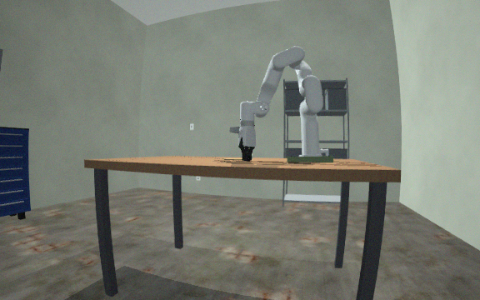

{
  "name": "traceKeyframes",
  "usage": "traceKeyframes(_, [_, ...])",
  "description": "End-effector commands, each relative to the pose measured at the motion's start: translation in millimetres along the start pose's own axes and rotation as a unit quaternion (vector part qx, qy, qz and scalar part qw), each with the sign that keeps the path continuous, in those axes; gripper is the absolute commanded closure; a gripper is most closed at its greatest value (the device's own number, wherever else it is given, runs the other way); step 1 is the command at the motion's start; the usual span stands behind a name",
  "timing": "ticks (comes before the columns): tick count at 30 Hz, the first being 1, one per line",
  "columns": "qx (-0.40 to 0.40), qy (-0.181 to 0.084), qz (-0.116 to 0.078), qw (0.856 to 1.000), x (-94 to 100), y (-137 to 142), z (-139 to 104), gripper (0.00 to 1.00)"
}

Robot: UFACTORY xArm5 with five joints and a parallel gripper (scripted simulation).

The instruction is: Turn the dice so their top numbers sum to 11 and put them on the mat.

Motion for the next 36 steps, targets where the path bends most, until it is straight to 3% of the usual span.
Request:
traceKeyframes(1, [0.0, 0.001, 0.001, 1.0, 0.8, -0.4, 0.8, 0.79])
traceKeyframes(36, [0.0, 0.001, 0.001, 1.0, 4.2, -0.6, 0.7, 0.79])
Point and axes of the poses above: the point where the finger pads meet when closed, its own x axis back along the fingers, its own y axis across the jaws, z = x × y, the point moved 10 cm from there along x, back along the fingers, and after that the axes turned 12 degrees about x, right-handed, at the moved point
